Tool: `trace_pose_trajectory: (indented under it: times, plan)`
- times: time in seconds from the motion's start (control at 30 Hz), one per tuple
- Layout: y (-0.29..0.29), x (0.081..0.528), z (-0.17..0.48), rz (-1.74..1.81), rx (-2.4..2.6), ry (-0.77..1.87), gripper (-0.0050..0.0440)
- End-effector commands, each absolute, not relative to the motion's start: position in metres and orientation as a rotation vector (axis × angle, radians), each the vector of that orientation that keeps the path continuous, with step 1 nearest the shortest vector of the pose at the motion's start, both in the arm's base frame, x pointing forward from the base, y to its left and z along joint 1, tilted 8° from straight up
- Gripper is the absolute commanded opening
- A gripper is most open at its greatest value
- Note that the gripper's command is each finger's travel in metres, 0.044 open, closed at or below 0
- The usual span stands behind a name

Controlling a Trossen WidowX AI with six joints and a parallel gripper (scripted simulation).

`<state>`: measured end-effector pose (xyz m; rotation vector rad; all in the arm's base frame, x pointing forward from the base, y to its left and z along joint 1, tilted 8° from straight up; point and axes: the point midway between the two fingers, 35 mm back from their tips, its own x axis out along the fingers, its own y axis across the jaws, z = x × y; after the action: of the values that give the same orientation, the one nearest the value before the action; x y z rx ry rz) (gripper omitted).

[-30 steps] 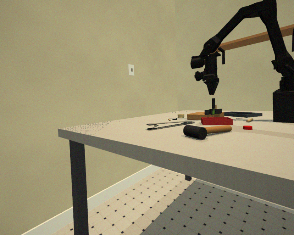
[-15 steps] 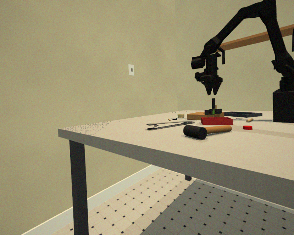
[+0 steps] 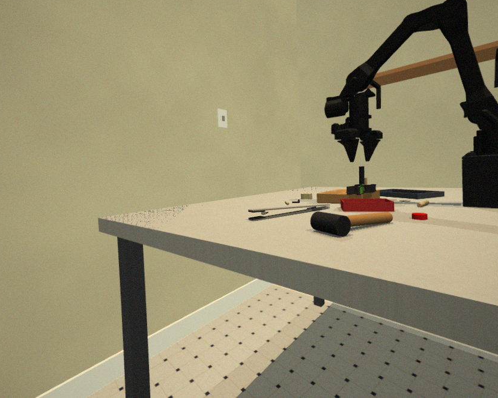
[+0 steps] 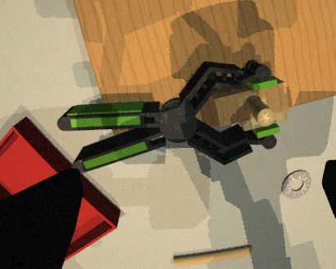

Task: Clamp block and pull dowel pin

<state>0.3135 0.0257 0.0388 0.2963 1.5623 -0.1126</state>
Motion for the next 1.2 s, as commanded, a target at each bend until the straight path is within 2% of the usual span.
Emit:
trace_pose_trajectory:
  times: [0.0,1.17]
  plan:
    - [0.024,0.312,0.036,-0.158,0.348,1.567,0.0440]
    - [0.011,0.311,0.031,-0.535,0.727,1.516,0.0440]
